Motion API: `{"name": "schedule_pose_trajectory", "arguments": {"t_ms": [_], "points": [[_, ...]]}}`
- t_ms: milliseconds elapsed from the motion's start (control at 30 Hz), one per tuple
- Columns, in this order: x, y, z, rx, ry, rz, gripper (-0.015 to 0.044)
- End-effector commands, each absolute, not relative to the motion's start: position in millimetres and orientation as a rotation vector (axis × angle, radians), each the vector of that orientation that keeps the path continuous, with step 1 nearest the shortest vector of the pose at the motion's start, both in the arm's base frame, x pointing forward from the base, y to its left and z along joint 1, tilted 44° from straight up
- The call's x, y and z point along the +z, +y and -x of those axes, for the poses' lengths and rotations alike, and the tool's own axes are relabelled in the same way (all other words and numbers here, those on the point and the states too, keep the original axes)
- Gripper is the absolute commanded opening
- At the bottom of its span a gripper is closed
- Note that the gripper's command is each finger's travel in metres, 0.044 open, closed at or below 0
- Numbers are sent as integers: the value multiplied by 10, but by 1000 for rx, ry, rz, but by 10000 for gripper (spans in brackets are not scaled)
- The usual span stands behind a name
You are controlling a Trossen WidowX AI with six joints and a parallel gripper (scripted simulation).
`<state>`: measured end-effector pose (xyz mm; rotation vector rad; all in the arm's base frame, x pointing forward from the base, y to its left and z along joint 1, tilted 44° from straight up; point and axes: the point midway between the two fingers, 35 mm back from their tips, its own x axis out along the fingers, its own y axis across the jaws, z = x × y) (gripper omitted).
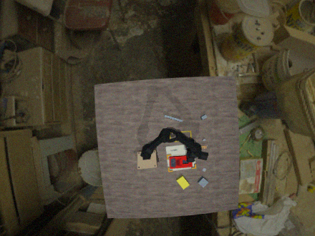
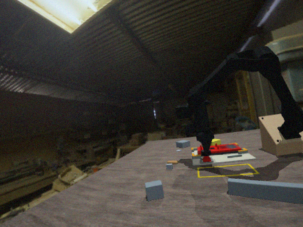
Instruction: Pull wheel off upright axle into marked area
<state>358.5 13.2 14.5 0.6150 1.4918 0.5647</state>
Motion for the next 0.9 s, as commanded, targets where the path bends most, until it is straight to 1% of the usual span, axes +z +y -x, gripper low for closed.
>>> {"name": "schedule_pose_trajectory", "arguments": {"t_ms": [0,867], "points": [[164,118,-3590,568,1489,-609,0],[224,58,-3592,567,1489,-611,0]]}}
